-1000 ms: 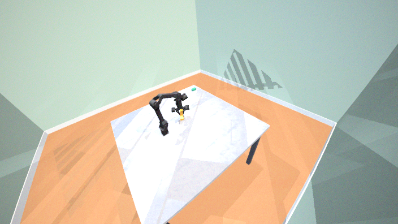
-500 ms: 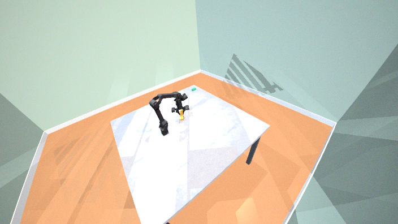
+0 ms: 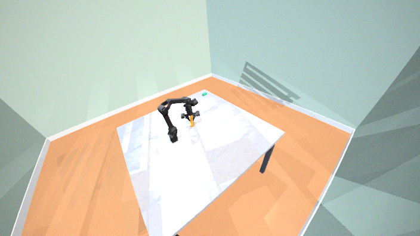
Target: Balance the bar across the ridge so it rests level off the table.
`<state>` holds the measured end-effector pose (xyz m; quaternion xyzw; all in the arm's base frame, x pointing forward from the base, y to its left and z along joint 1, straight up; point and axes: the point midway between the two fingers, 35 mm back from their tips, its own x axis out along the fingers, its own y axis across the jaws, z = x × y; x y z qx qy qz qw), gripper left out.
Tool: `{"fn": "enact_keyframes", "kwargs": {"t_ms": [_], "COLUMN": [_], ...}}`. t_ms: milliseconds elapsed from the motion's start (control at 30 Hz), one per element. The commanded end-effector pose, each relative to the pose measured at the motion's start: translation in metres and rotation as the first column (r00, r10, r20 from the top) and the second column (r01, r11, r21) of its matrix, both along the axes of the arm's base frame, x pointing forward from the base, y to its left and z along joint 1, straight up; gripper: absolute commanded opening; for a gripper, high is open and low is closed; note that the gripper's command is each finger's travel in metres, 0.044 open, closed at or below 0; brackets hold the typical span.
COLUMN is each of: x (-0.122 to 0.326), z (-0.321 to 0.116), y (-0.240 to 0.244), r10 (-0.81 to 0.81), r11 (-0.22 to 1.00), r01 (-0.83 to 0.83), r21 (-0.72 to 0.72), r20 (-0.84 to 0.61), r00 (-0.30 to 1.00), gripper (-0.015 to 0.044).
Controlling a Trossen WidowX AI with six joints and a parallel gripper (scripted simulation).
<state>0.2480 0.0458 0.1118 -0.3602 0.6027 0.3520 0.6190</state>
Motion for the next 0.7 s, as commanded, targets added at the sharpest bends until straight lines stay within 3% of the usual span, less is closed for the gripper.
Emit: {"fn": "enact_keyframes", "kwargs": {"t_ms": [0,667], "x": [0.0002,0.0003], "z": [-0.0008,-0.0025], "y": [0.0006,0.0006], "r10": [-0.003,-0.003], "r11": [1.000,1.000], "r01": [0.003,0.003], "r21": [0.003,0.003], "r20": [0.000,0.000], "r00": [1.000,1.000], "gripper": [0.0000,0.0000]}}
